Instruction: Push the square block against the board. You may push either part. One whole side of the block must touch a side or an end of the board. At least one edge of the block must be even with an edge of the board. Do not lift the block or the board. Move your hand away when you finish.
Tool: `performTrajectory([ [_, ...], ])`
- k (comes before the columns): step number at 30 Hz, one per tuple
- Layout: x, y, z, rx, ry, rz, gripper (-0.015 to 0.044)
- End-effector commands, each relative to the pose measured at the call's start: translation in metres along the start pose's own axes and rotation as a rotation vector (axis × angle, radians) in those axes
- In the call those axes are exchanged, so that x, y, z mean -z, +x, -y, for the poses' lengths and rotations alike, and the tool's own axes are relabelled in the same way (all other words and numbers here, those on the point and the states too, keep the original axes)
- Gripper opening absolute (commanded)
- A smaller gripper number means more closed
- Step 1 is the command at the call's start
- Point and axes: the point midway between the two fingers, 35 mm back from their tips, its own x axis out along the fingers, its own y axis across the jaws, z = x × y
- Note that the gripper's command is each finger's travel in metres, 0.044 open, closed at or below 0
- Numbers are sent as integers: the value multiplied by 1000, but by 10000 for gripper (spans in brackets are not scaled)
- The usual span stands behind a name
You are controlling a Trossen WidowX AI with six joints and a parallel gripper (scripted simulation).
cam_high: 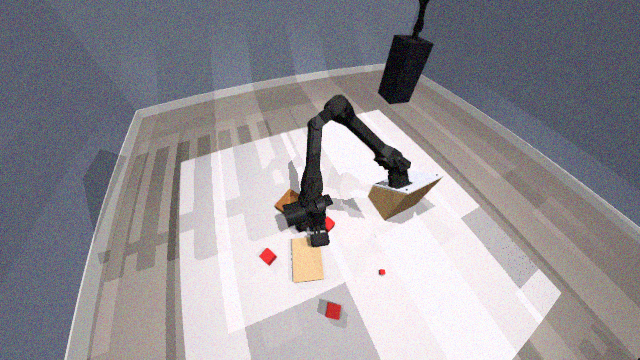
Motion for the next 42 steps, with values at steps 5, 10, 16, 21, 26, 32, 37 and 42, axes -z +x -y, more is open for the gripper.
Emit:
performTrajectory([
  [5,10,0,0,4,-1,2,0],
  [10,16,0,-1,4,-1,1,0],
  [16,22,0,-1,4,-1,1,0],
  [21,28,0,-1,4,-1,1,0],
  [26,33,0,-1,4,-2,1,0],
  [32,40,0,-1,4,-2,0,0],
  [37,46,0,-1,4,-2,0,0],
  [42,51,0,-1,4,-2,0,0],
])
